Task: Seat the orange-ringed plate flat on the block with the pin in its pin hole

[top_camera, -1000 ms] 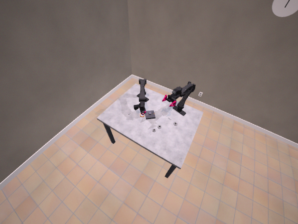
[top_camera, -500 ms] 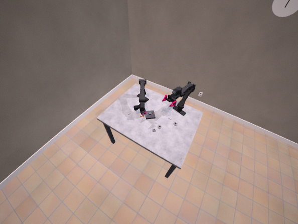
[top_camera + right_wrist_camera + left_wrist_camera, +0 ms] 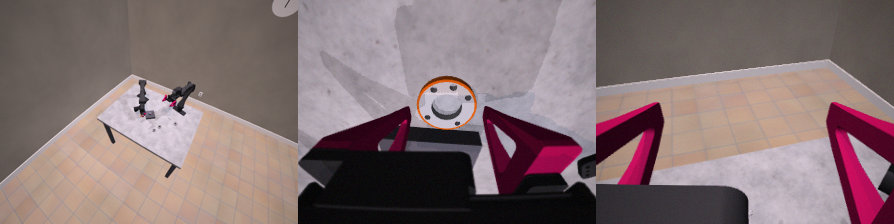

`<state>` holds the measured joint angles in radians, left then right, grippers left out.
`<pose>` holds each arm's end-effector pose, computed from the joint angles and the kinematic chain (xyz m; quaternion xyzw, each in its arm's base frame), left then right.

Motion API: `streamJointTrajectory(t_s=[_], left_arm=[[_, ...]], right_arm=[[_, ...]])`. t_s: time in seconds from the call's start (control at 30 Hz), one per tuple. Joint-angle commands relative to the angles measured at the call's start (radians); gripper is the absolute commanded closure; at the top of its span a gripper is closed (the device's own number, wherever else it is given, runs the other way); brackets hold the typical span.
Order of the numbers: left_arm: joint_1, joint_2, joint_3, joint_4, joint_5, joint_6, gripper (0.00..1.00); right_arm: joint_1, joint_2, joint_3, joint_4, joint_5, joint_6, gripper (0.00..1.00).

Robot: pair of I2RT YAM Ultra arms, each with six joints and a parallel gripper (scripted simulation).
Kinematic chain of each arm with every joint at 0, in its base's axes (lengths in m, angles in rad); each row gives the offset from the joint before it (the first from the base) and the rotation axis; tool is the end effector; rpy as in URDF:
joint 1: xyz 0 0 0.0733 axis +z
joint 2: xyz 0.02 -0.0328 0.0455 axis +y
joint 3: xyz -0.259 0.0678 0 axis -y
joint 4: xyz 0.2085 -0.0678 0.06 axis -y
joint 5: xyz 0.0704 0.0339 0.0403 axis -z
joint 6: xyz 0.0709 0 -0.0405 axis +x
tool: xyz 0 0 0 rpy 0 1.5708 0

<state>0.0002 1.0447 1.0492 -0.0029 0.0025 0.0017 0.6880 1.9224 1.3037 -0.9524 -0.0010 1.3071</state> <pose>0.2395 0.0010 0.4037 0.0014 0.7065 -0.0002 0.7077 0.2415 0.2000 0.1486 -0.3046 -0.9525 -0.0001 0.0005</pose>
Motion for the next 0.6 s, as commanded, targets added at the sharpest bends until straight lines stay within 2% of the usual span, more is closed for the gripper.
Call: streamJointTrajectory(t_s=[0.0,0.13,0.17,0.3,0.43,0.47,0.57], left_arm=[[-0.004,-0.004,0.004,-0.010,-0.006,-0.005,0.00],[-0.004,-0.004,0.004,-0.010,-0.006,-0.005,0.00],[-0.004,-0.004,0.004,-0.010,-0.006,-0.005,0.00],[-0.004,-0.004,0.004,-0.010,-0.006,-0.005,0.00],[-0.004,-0.004,0.004,-0.010,-0.006,-0.005,0.00],[-0.004,-0.004,0.004,-0.010,-0.006,-0.005,0.00],[-0.004,-0.004,0.004,-0.010,-0.006,-0.005,0.00]], right_arm=[[0.004,-0.004,-0.013,0.039,0.016,0.006,0.20],[0.004,-0.018,-0.003,0.033,0.016,0.006,0.20],[0.002,-0.008,-0.035,0.057,0.017,0.005,0.20],[0.008,0.013,-0.044,0.081,0.017,0.006,0.20],[0.009,-0.008,0.010,0.064,0.017,0.002,0.20],[0.009,-0.013,0.010,0.064,0.017,0.003,1.00],[0.009,-0.014,0.010,0.063,0.017,0.002,1.00]])
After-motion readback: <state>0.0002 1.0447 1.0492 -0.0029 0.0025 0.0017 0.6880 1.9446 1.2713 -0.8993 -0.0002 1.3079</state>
